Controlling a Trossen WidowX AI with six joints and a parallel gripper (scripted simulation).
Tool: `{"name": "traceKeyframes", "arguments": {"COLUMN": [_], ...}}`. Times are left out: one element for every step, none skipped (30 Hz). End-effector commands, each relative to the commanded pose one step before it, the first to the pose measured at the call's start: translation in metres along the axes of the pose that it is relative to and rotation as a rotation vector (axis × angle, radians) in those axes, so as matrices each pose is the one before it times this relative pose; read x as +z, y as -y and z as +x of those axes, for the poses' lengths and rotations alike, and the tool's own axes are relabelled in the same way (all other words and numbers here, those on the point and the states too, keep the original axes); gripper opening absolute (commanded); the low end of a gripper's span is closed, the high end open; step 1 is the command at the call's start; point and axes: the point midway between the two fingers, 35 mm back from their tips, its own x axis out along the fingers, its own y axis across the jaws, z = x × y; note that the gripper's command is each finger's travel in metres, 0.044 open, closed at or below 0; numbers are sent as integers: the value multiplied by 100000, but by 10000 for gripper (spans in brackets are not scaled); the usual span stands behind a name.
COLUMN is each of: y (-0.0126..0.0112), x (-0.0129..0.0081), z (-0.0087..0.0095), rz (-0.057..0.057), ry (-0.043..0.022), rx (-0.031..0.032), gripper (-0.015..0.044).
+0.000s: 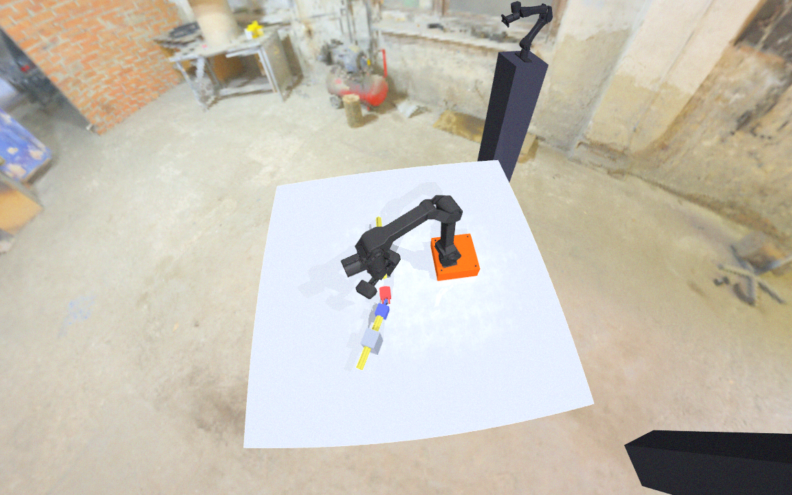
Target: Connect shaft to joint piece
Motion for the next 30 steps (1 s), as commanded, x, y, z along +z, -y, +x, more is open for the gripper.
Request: {"name": "traceKeyframes", "arguments": {"y": [-69, 5, 8, 10, 13, 15, 17, 19, 21, 22, 24, 25, 26, 27, 27, 23, 13, 4, 0, 0, 0, 0, 0, -70, 0, 35, 104, 172, 208, 208], "x": [-37, -32, -34, -36, -39, -41, -44, -47, -50, -53, -56, -60, -63, -67, -71, -62, -39, -13, 0, 0, 0, 0, 0, -15, 0, 8, 23, 41, 54, 60], "z": [-1353, -297, -297, -297, -297, -297, -297, -297, -297, -296, -296, -296, -295, -295, -294, -243, -146, -49, 0, 0, 0, 0, 0, 228, 0, 27, 80, 132, 156, 152], "rz": [-14169, -3446, -3447, -3447, -3448, -3448, -3449, -3449, -3450, -3450, -3451, -3451, -3452, -3452, -3453, -2863, -1718, -573, 0, 0, 0, 0, 0, 1815, 0, 536, 1609, 2683, 3249, 3251], "ry": [1388, 144, 133, 123, 112, 101, 90, 79, 68, 56, 45, 33, 22, 10, -1, -10, -10, -4, 0, 0, 0, 0, 0, -318, 0, -103, -309, -519, -633, -639], "rx": [-1216, -322, -326, -331, -335, -338, -342, -345, -347, -349, -351, -353, -354, -354, -355, -294, -176, -59, 0, 0, 0, 0, 0, 621, 0, 141, 422, 701, 845, 842], "gripper": [440, 440, 440, 440, 440, 440, 440, 440, 440, 440, 440, 440, 440, 440, 440, 440, 440, 440, 440, 440, 440, 440, 440, 440, 440, 440, 440, 440, 440, 440]}}
